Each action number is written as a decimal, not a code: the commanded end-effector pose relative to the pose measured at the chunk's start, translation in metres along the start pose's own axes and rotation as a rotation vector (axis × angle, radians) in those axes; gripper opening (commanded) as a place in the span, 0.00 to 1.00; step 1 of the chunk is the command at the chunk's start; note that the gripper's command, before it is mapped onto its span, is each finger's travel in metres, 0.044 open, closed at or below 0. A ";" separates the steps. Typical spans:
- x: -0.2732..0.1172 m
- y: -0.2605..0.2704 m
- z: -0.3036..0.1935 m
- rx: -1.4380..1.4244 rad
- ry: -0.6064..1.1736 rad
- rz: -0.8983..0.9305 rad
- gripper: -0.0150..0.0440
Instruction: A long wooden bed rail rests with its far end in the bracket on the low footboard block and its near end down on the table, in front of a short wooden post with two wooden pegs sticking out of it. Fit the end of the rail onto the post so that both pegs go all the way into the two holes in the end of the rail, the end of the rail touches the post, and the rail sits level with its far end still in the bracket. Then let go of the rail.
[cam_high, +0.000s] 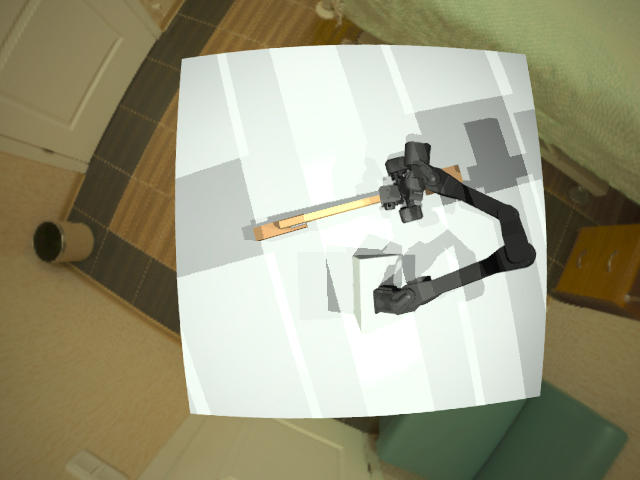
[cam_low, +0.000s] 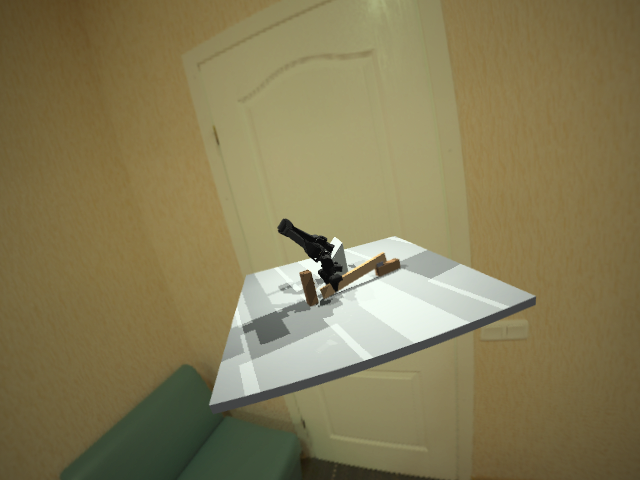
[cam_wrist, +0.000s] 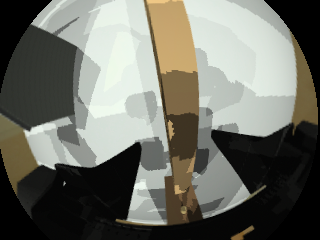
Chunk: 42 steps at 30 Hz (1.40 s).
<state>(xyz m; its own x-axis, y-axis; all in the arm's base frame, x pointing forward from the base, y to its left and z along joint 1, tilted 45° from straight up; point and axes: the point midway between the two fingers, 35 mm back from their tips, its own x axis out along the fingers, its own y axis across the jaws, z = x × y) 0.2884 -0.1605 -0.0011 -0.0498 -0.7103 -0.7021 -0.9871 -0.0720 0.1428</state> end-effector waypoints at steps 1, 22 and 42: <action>0.007 0.001 0.001 -0.006 0.001 0.003 1.00; 0.012 0.002 0.001 -0.006 0.003 0.003 0.32; 0.012 0.002 0.001 -0.006 0.002 0.003 0.25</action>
<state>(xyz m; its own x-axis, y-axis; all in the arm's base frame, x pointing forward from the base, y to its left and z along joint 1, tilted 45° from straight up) 0.2854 -0.1689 -0.0098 -0.0524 -0.7117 -0.7005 -0.9862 -0.0734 0.1484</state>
